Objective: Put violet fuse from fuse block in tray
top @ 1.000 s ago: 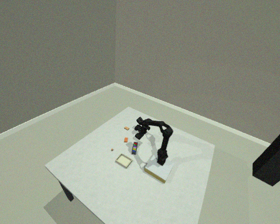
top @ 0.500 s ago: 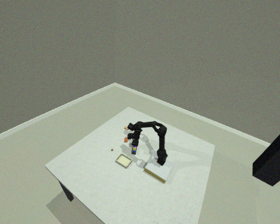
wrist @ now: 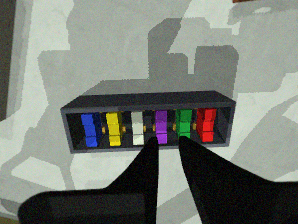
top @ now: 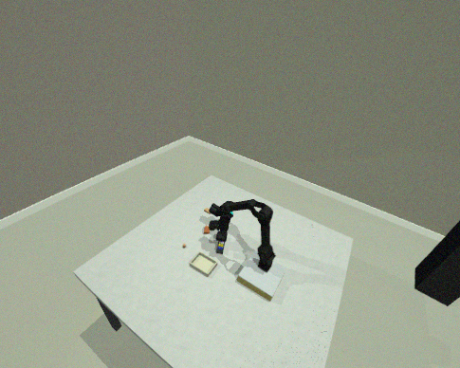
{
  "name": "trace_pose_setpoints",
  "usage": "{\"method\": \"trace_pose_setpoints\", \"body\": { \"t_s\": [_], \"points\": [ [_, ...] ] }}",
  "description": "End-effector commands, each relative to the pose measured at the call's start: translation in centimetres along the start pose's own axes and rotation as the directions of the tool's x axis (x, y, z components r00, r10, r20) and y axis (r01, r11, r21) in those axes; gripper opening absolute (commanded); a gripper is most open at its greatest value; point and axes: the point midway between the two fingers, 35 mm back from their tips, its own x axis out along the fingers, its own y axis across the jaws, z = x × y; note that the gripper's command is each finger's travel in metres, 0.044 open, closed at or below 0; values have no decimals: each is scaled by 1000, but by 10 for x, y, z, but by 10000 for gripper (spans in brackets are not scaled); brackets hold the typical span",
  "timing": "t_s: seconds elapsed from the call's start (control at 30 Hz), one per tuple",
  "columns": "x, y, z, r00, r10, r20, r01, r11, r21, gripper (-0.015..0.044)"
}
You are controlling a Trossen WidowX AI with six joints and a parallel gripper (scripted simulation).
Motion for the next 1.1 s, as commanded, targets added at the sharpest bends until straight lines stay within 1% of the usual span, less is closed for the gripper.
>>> {"method": "trace_pose_setpoints", "body": {
  "t_s": [0.0, 0.43, 1.07],
  "points": [
    [5, 1, -1, 1000, 8, -2, -8, 1000, -7, 74],
    [18, 2, 0, 1000, 8, -2, -8, 1000, -7, 74],
    [22, 2, 0, 1000, 8, -2, -8, 1000, -7, 74]
  ]
}}
